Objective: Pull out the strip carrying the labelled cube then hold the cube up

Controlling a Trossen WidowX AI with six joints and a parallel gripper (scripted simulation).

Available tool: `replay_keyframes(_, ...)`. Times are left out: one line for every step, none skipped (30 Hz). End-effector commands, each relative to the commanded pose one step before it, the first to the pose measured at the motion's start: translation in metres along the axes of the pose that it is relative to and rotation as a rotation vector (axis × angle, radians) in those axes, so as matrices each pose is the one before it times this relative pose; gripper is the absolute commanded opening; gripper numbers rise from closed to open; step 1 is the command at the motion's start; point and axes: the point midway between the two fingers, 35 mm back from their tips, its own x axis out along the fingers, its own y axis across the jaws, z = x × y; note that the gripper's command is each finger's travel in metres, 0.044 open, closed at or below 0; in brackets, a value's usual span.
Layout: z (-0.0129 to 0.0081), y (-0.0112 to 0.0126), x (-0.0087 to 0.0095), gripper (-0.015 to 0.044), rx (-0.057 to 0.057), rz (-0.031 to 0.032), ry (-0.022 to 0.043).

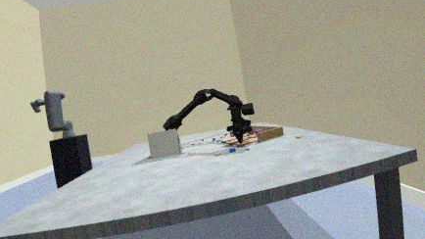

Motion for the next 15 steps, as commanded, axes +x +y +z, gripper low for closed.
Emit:
replay_keyframes(-0.00519,0.00071,0.00474,0.0000,-0.0016,0.00565,0.00362)
replay_keyframes(-0.00157,-0.00013,0.00003,0.0000,0.0001,-0.00003,0.00007)
replay_keyframes(-0.00159,-0.00012,0.00003,0.0000,0.0001,-0.00002,0.00007)
replay_keyframes(-0.00159,-0.00011,0.00005,0.0000,0.0000,-0.00002,0.00007)
replay_keyframes(-0.00160,-0.00010,0.00005,0.0000,0.0000,-0.00002,0.00007)
replay_keyframes(-0.00147,-0.00008,0.00006,0.0000,0.0000,-0.00001,0.00006)
replay_keyframes(-0.00147,-0.00008,0.00006,0.0000,0.0000,-0.00001,0.00006)
replay_keyframes(-0.00153,-0.00007,0.00007,0.0000,0.0000,-0.00001,0.00007)
replay_keyframes(-0.00157,-0.00006,0.00007,0.0000,0.0000,-0.00001,0.00007)
replay_keyframes(-0.00155,-0.00005,0.00007,0.0000,0.0000,-0.00001,0.00007)
replay_keyframes(-0.00156,-0.00004,0.00007,0.0000,0.0000,-0.00001,0.00007)
replay_keyframes(-0.00156,-0.00004,0.00006,0.0000,0.0000,-0.00001,0.00007)
replay_keyframes(-0.00157,-0.00003,0.00007,0.0000,0.0000,-0.00001,0.00007)
replay_keyframes(-0.00156,-0.00003,0.00006,0.0000,0.0000,-0.00002,0.00007)
replay_keyframes(-0.00157,-0.00003,0.00006,0.0000,0.0000,-0.00001,0.00007)
